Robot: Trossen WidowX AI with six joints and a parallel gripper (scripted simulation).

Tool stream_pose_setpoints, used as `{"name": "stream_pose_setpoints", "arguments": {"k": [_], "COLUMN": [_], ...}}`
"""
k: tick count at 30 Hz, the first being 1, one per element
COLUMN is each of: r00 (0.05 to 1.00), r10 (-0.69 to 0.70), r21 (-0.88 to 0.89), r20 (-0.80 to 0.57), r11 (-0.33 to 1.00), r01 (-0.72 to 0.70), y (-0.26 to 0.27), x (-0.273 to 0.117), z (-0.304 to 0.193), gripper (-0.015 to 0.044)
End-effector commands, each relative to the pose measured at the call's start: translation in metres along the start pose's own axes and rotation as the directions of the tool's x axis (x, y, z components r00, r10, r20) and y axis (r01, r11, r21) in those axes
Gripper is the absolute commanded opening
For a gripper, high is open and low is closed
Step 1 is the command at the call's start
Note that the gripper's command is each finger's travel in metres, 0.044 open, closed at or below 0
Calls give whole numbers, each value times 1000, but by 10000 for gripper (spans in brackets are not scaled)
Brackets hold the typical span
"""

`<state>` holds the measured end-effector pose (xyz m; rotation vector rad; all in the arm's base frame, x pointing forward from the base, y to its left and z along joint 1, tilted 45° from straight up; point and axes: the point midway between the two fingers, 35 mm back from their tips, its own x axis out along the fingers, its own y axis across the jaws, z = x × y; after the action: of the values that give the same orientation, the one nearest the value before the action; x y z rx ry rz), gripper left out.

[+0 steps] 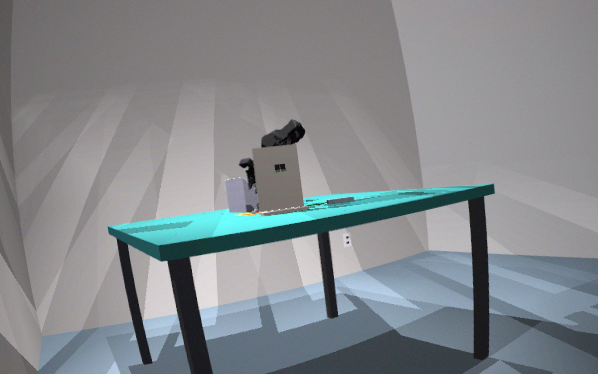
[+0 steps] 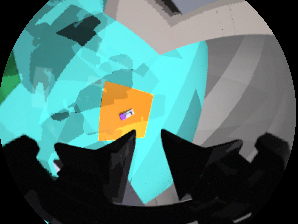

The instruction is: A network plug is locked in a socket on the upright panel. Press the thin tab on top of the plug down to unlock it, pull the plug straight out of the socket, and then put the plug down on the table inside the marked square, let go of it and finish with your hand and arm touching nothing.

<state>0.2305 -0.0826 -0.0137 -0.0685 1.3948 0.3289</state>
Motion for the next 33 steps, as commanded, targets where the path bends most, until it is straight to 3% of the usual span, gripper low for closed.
{"name": "stream_pose_setpoints", "arguments": {"k": [1, 33], "r00": [1000, 1000], "r10": [-3, -3], "r21": [-7, -3], "r20": [7, 0], "r11": [1000, 1000], "r01": [3, 3], "y": [-5, -45], "x": [-9, -65], "z": [2, 2], "gripper": [156, 156]}}
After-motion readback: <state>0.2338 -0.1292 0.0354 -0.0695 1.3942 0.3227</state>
